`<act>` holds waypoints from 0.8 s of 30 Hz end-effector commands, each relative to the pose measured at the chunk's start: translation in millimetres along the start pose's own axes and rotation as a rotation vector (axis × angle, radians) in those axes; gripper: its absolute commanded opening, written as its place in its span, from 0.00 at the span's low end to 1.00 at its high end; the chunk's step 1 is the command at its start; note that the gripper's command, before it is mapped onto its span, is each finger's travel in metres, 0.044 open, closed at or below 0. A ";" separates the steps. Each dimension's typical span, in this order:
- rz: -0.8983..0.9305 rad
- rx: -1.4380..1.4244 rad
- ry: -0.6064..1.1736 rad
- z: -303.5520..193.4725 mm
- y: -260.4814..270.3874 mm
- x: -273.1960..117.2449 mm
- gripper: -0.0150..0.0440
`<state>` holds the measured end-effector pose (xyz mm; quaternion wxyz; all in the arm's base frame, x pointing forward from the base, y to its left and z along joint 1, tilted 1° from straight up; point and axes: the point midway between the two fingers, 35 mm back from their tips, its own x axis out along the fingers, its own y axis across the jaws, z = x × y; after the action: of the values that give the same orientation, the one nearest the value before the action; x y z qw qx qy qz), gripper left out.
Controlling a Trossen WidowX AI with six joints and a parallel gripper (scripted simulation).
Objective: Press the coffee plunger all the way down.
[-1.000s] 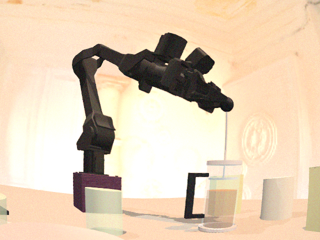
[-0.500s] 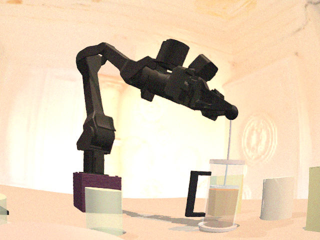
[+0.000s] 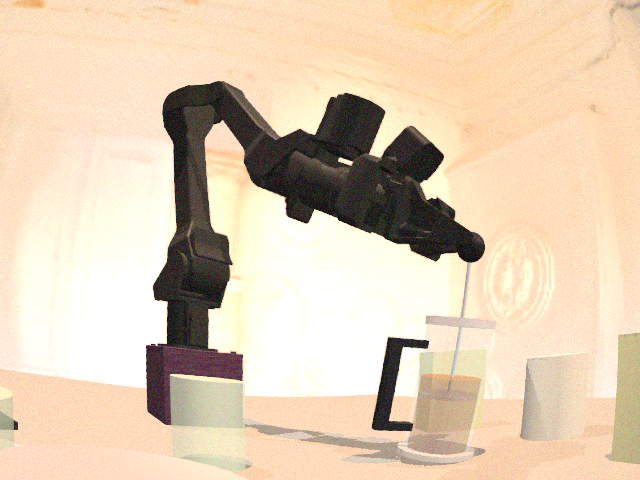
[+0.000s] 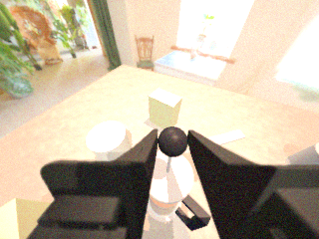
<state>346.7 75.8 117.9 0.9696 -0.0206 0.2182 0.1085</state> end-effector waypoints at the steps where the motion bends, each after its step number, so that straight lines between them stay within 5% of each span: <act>1: -0.002 0.005 0.076 -30.7 -0.2 5.7 0.45; 24: -0.002 0.005 0.075 -31.1 0.5 26.1 0.45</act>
<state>357.8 79.1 89.6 0.9656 -0.0231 0.2355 0.1076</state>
